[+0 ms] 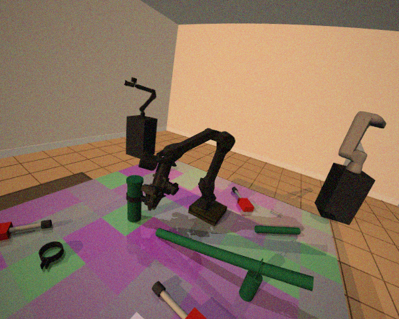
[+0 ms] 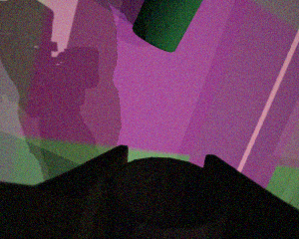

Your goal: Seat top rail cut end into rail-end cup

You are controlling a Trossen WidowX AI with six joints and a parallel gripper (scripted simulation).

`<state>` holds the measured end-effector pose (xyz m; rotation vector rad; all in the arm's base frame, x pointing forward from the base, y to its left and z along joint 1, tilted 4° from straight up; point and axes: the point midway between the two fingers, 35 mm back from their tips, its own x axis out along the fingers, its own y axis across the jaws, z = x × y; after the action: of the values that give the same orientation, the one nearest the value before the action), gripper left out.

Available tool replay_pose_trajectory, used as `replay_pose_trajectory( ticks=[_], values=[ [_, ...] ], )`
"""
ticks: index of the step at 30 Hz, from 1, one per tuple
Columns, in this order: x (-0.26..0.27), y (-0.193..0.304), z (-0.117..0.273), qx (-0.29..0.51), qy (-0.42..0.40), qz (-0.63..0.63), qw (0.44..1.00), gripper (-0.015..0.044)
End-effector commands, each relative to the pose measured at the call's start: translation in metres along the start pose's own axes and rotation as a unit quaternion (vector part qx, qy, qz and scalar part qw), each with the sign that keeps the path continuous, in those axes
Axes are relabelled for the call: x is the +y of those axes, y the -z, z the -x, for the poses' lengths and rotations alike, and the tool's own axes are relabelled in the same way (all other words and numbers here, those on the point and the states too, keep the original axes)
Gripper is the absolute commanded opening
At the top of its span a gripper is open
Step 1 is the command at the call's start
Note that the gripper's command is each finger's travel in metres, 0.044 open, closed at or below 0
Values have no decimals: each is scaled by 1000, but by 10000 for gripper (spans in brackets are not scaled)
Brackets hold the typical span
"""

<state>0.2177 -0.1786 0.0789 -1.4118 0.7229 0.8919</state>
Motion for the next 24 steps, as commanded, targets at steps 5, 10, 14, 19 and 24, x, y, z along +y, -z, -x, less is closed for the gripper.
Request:
replay_pose_trajectory(
  ticks=[5, 10, 14, 19, 24],
  values=[
    [-6, 0, -3, 21, -1, -27, 999, 0],
    [-9, 1, -5, 30, 0, -43, 999, 0],
    [-12, 1, -7, 42, 0, -63, 997, 0],
    [-15, 2, -8, 49, 0, -75, 996, 0],
    [-19, 2, -10, 61, 1, -98, 993, 0]
  ],
)
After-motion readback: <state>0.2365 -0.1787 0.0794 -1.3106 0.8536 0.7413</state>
